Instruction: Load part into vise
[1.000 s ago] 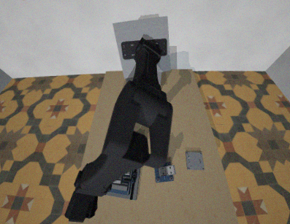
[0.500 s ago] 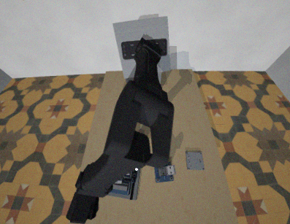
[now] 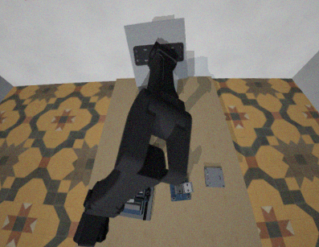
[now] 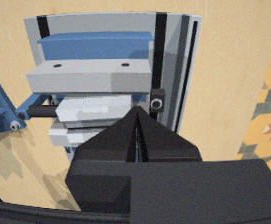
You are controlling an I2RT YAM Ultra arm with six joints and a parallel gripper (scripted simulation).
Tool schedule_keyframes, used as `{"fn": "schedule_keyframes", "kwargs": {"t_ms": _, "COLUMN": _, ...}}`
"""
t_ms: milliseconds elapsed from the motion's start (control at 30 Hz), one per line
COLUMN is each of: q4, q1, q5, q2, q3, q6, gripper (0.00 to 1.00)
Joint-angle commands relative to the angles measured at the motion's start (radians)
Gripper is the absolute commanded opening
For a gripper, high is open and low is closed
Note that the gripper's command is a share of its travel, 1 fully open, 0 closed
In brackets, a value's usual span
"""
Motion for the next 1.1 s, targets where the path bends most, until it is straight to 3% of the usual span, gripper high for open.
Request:
{"fn": "schedule_keyframes", "kwargs": {"t_ms": 0, "q4": 0.001, "q1": 0.009, "q5": -0.013, "q2": -0.031, "q3": -0.037, "q6": 0.010, "gripper": 0.00}}
{"fn": "schedule_keyframes", "kwargs": {"t_ms": 1067, "q4": 0.007, "q1": 0.011, "q5": -0.007, "q2": -0.040, "q3": -0.045, "q6": 0.017, "gripper": 0.00}}
